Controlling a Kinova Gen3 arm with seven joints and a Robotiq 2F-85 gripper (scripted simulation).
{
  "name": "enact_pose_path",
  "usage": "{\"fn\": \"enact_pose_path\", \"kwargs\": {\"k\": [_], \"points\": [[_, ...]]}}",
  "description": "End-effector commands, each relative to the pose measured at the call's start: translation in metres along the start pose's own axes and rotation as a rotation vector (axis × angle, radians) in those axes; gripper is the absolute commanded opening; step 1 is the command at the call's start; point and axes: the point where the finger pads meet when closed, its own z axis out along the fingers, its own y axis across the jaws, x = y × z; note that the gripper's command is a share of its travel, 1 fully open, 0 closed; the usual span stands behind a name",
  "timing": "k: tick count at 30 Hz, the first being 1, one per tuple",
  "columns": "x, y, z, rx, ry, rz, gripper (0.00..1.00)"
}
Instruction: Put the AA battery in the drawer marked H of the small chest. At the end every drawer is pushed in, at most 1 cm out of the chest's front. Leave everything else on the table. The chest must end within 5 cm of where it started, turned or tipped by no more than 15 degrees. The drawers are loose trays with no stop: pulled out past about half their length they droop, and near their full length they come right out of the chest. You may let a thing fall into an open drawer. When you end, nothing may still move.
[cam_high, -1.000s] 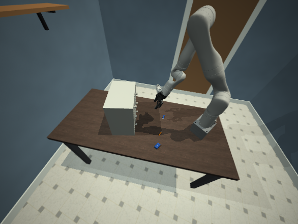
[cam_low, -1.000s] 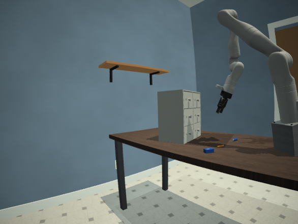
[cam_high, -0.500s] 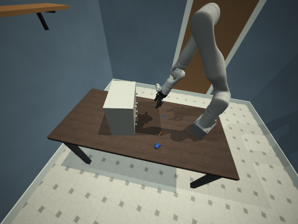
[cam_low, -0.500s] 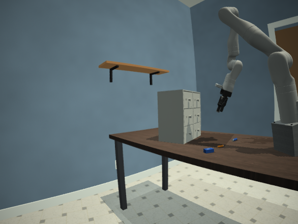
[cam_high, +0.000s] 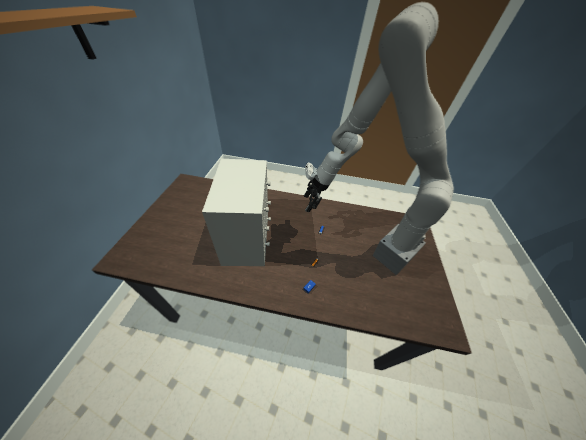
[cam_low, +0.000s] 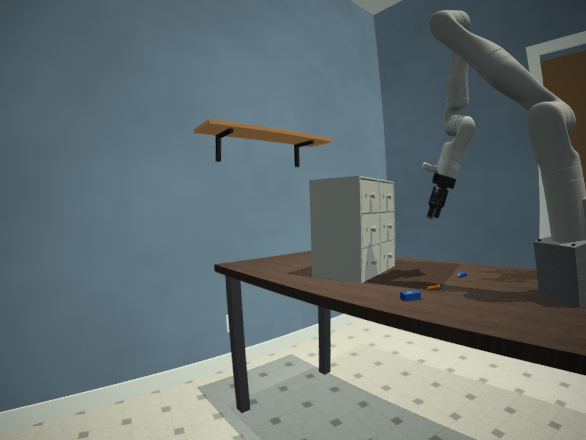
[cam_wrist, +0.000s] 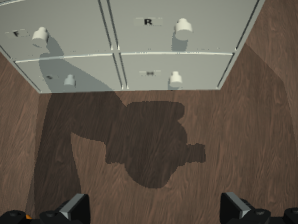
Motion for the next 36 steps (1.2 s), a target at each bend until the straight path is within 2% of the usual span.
{"fn": "enact_pose_path", "kwargs": {"k": [1,36], "points": [[0.003,0.000,-0.001,0.000,0.000,-0.004,1.00],[-0.003,-0.001,-0.018,0.000,-0.120,-0.004,1.00]]}}
